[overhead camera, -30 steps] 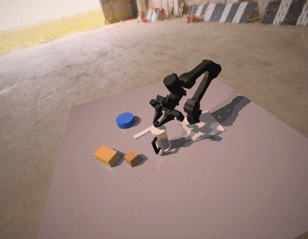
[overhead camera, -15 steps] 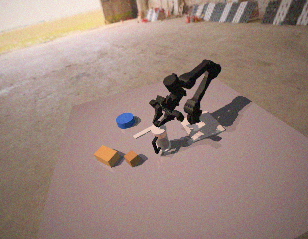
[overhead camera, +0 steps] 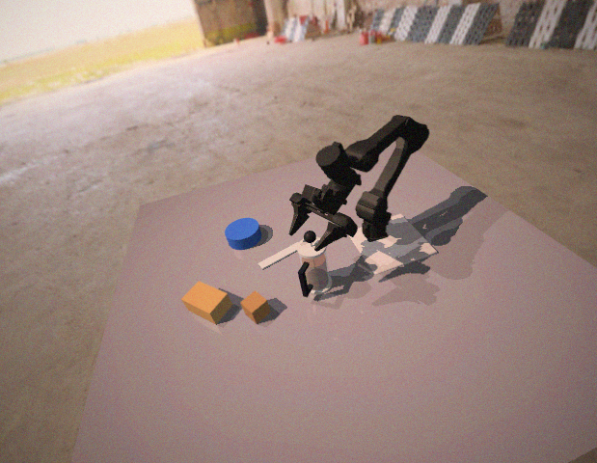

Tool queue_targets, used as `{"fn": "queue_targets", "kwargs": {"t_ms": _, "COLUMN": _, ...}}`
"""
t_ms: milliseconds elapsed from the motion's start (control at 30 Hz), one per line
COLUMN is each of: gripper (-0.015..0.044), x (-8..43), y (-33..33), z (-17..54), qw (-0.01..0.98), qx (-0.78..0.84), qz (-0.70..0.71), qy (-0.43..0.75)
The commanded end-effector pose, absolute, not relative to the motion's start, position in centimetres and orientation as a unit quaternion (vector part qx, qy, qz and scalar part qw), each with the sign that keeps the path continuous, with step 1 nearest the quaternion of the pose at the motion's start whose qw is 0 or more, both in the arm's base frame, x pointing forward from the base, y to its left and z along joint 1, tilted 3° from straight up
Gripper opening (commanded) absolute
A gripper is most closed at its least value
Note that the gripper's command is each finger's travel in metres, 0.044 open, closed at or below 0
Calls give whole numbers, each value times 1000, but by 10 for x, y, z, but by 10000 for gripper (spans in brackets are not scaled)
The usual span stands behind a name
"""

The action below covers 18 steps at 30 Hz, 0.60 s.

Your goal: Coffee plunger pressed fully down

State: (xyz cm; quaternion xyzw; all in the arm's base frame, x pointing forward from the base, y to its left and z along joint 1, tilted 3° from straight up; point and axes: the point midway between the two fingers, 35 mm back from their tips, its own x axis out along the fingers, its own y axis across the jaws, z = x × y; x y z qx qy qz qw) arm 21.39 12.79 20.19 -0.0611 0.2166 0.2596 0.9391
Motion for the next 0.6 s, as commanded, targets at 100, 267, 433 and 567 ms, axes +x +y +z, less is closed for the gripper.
{"fn": "queue_targets", "kwargs": {"t_ms": 100, "gripper": 440, "x": 206, "y": 122, "z": 246, "qw": 939, "qx": -60, "qz": 260, "qy": 217}}
{"fn": "queue_targets", "kwargs": {"t_ms": 267, "gripper": 440, "x": 193, "y": 113, "z": 280, "qw": 939, "qx": -59, "qz": 258, "qy": 220}}
{"fn": "queue_targets", "kwargs": {"t_ms": 433, "gripper": 440, "x": 194, "y": 113, "z": 279, "qw": 939, "qx": -58, "qz": 257, "qy": 220}}
{"fn": "queue_targets", "kwargs": {"t_ms": 567, "gripper": 440, "x": 194, "y": 113, "z": 279, "qw": 939, "qx": -58, "qz": 257, "qy": 220}}
